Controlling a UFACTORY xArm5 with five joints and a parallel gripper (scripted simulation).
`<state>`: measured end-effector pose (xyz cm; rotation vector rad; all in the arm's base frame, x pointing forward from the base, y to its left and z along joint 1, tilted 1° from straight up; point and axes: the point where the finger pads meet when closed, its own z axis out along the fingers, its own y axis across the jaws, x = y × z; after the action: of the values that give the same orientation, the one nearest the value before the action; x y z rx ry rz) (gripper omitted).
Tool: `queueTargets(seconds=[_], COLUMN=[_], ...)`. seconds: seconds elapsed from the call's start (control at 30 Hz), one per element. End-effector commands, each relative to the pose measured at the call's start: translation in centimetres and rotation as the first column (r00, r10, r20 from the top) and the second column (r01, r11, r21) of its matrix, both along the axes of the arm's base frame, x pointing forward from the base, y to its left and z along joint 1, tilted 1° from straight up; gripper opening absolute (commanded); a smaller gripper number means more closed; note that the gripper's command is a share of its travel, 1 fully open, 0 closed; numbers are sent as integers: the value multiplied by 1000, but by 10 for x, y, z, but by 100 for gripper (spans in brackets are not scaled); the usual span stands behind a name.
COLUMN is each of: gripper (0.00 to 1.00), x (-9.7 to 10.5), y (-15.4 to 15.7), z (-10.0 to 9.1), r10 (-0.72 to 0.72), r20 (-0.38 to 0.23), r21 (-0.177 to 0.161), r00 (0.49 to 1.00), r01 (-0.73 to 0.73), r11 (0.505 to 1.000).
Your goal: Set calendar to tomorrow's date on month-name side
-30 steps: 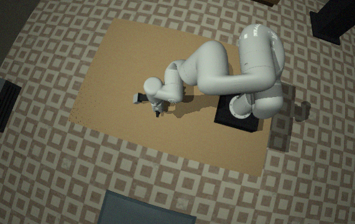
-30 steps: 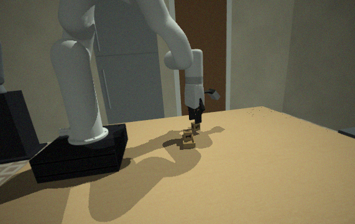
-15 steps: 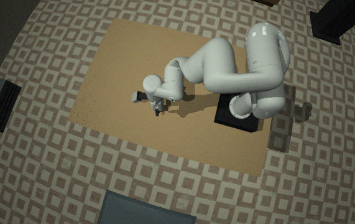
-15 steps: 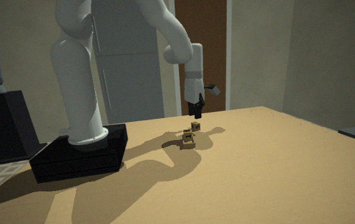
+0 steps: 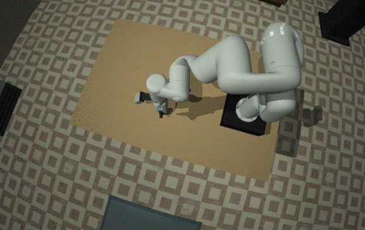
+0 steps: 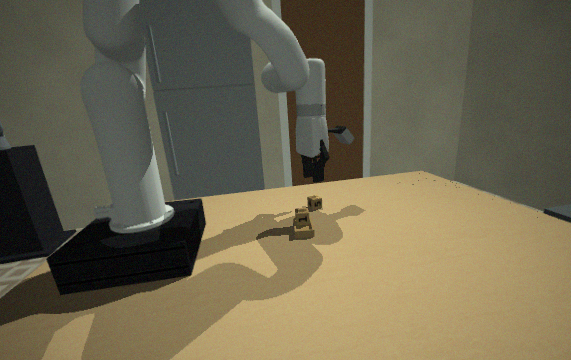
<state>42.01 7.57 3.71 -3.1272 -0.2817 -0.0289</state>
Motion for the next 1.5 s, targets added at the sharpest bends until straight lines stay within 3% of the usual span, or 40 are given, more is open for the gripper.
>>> queueTargets(seconds=[0.0, 0.2, 0.37, 0.57, 0.77, 1.0, 1.17, 1.37, 1.47], gripper=[49, 49, 49, 49, 49, 49, 49, 49, 49], x=[0, -1, -3, -3, -5, -5, -7, -7, -7], y=[0, 0, -3, -3, -3, -3, -3, -3, -4], z=[3, 3, 1, 1, 0, 0, -1, -1, -2], r10=[0, -2, -10, -11, -17, -18, -24, -26, -30], r20=[81, 132, 223, 237, 337, 358, 438, 462, 502], r21=[14, 24, 41, 43, 61, 65, 80, 84, 91], r00=[997, 991, 975, 972, 941, 934, 899, 887, 864], r01=[-1, -1, 1, 1, -4, -5, -12, -14, -18], r11=[1000, 1000, 999, 999, 998, 998, 997, 996, 996])
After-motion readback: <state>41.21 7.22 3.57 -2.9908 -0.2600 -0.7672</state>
